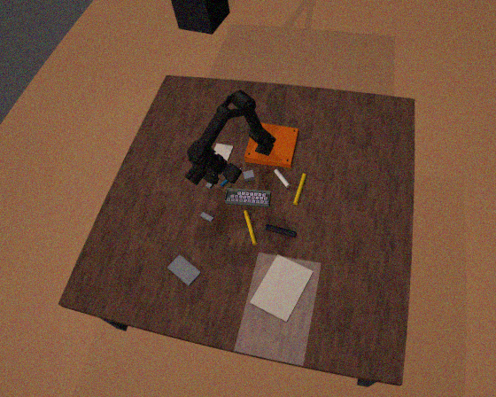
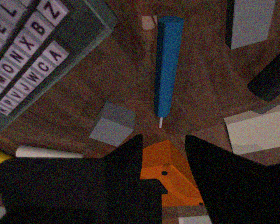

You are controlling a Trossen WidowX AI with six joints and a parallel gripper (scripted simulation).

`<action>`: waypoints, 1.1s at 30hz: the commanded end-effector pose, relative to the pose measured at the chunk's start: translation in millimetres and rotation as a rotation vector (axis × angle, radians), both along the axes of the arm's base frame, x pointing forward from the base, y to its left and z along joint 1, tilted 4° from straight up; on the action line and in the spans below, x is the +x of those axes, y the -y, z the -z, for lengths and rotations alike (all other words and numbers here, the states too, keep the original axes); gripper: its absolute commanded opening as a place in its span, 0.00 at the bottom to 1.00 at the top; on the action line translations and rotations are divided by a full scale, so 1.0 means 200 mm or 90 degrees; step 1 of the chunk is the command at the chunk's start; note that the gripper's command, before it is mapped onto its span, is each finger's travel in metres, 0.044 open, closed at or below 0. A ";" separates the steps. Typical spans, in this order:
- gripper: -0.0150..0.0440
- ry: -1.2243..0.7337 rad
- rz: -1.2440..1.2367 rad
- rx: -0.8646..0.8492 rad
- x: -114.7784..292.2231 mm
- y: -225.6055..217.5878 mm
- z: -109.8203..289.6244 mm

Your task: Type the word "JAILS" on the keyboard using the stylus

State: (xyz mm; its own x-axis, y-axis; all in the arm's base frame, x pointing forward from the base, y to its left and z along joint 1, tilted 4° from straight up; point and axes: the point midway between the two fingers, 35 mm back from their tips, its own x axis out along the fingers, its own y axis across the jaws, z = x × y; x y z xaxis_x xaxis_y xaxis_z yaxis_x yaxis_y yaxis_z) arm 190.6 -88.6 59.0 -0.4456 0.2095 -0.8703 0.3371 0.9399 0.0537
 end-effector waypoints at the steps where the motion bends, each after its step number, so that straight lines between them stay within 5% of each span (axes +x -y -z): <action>1: 0.51 -0.007 0.003 0.002 0.00 0.02 0.01; 33: 0.51 -0.007 0.003 0.002 0.00 0.01 0.11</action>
State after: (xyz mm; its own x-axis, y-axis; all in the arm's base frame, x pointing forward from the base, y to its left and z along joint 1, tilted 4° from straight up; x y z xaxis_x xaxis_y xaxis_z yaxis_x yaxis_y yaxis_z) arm 191.8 -92.0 40.7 -0.4474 0.2127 -0.8687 0.3452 0.9371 0.0517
